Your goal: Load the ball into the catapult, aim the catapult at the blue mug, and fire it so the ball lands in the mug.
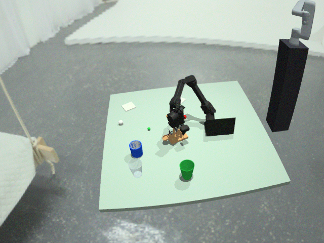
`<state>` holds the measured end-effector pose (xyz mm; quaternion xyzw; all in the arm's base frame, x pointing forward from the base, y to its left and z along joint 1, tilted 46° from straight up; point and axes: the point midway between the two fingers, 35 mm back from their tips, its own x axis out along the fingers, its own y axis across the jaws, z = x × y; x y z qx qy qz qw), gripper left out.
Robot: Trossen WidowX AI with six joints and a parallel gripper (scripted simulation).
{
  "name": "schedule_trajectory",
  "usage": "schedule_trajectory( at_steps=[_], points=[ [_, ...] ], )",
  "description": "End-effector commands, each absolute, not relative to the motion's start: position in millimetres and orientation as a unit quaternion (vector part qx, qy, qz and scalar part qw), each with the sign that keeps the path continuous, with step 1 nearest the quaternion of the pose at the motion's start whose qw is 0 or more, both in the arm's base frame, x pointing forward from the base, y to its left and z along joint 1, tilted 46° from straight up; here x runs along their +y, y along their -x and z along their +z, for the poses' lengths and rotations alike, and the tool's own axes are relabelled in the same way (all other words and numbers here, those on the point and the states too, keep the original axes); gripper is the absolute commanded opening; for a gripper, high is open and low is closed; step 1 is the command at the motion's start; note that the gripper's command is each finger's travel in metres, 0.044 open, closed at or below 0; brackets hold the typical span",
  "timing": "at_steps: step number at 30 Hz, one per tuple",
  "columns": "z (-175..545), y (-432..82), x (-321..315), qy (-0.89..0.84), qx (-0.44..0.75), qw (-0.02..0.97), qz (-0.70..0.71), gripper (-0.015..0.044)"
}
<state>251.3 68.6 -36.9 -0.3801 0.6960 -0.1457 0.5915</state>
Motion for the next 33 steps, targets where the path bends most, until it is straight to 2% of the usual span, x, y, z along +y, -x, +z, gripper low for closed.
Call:
schedule_trajectory(
  at_steps=[1, 18, 29, 33],
  points=[
    [-42.3, -249.0, 60.4, 0.384, 0.697, 0.587, -0.147, 0.044],
    [-54.4, -247.6, 46.7, 0.384, 0.697, 0.587, -0.147, 0.044],
    [-53.4, -249.4, 49.7, 0.381, 0.697, 0.59, -0.147, 0.0151],
    [-53.4, -249.4, 49.7, 0.381, 0.697, 0.59, -0.147, 0.0125]
  ],
)
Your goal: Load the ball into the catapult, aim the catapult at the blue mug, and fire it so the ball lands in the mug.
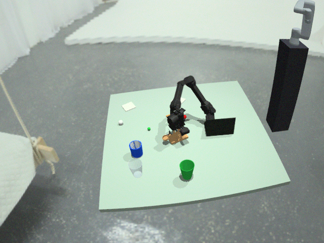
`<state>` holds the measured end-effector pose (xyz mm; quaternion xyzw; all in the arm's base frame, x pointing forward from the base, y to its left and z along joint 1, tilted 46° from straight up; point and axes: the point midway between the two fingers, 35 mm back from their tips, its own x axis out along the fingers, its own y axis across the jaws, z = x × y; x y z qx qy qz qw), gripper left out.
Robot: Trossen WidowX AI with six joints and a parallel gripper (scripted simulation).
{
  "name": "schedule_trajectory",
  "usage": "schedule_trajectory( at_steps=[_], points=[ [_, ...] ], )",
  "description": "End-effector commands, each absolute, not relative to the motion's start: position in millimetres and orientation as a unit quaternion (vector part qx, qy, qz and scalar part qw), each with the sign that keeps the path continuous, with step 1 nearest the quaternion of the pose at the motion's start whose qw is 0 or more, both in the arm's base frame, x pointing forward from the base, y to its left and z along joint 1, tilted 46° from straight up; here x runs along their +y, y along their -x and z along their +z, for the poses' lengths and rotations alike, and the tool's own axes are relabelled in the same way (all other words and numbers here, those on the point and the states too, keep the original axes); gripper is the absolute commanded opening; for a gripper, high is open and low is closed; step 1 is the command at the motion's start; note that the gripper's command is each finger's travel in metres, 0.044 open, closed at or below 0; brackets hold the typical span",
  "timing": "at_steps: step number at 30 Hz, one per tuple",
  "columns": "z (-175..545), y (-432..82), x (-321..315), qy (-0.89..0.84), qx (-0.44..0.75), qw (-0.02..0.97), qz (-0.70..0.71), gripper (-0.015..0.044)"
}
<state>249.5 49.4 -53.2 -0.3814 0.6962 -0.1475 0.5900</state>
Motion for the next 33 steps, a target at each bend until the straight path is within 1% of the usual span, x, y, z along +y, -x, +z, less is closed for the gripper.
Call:
schedule_trajectory(
  at_steps=[1, 2, 6, 7, 11, 14, 33],
  points=[
    [-53.4, -249.4, 49.7, 0.381, 0.697, 0.59, -0.147, 0.0118],
    [-53.4, -249.4, 49.7, 0.381, 0.697, 0.59, -0.147, 0.0111],
    [-26.4, -250.8, 77.6, 0.381, 0.697, 0.59, -0.147, 0.0006],
    [-20.2, -250.4, 83.4, 0.381, 0.697, 0.59, -0.147, 0.0],
    [-18.2, -250.3, 85.4, 0.383, 0.697, 0.589, -0.145, 0.0],
    [-19.6, -251.6, 86.7, 0.406, 0.702, 0.573, -0.117, 0.0],
    [-28.5, -266.4, 93.3, 0.57, 0.703, 0.41, 0.116, 0.0]
  ],
)
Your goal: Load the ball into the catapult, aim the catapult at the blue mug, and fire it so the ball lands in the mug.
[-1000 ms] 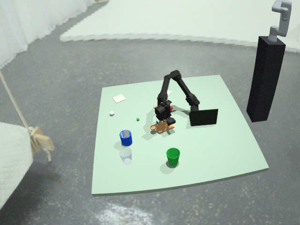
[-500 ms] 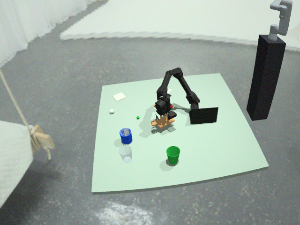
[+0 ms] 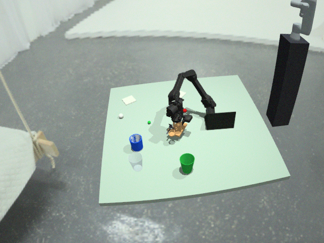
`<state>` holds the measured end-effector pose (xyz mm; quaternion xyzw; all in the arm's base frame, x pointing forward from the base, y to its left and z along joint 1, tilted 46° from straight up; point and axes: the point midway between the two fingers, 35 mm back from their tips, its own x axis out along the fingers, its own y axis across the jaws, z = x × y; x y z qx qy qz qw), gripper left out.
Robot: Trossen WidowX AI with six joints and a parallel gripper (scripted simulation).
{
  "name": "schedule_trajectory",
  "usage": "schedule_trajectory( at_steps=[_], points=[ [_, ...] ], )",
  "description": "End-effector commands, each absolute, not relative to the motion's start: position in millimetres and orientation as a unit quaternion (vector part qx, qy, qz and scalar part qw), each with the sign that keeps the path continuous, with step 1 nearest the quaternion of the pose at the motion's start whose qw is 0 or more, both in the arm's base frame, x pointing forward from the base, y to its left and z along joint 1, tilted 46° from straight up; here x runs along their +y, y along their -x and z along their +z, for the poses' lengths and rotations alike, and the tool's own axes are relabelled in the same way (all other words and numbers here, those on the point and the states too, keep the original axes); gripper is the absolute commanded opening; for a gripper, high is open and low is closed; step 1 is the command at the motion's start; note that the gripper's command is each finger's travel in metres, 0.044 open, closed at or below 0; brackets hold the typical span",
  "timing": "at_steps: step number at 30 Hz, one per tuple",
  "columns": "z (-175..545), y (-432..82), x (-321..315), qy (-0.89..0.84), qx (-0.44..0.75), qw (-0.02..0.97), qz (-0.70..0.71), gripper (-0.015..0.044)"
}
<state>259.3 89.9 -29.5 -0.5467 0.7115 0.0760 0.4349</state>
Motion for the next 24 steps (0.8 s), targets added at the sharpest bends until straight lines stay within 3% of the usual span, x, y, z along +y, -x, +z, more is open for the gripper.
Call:
schedule_trajectory(
  at_steps=[1, 9, 24],
  points=[
    [-28.7, -267.6, 93.3, 0.577, 0.701, 0.4, 0.128, 0.0],
    [-27.7, -283.4, 90.7, 0.623, 0.679, 0.323, 0.215, 0.0],
    [-34.7, -287.0, 82.8, 0.624, 0.678, 0.321, 0.217, 0.0]
  ],
)
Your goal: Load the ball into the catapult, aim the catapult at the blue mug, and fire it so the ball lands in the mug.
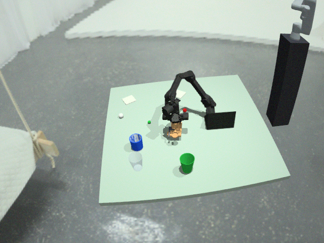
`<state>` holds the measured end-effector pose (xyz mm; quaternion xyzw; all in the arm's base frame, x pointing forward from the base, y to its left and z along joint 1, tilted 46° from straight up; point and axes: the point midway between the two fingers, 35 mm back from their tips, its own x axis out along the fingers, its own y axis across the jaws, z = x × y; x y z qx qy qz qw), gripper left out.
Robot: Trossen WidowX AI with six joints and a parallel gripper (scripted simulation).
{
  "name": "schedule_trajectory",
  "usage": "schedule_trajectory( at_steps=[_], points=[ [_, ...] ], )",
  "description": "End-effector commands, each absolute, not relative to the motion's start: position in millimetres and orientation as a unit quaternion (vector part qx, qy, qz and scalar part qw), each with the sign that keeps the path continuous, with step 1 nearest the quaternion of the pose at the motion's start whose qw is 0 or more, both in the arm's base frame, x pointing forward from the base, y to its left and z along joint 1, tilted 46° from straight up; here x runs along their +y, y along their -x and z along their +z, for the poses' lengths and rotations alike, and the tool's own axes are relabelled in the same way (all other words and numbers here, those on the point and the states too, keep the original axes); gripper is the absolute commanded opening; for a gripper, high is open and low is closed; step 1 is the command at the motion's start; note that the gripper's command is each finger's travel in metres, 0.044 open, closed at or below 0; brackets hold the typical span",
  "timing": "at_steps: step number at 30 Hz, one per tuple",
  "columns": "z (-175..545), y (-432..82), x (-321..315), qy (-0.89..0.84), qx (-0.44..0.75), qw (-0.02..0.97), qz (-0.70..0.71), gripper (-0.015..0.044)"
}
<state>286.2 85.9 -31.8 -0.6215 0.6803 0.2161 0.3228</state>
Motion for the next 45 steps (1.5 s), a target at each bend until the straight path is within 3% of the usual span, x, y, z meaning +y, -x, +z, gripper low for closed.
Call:
schedule_trajectory(
  at_steps=[1, 30, 45],
  points=[
    [-35.9, -287.1, 81.6, 0.624, 0.678, 0.321, 0.217, 0.0],
    [-58.5, -287.5, 57.6, 0.621, 0.681, 0.323, 0.215, 0.0],
    [-56.9, -288.0, 59.6, 0.621, 0.681, 0.323, 0.216, 0.0394]
  ],
)
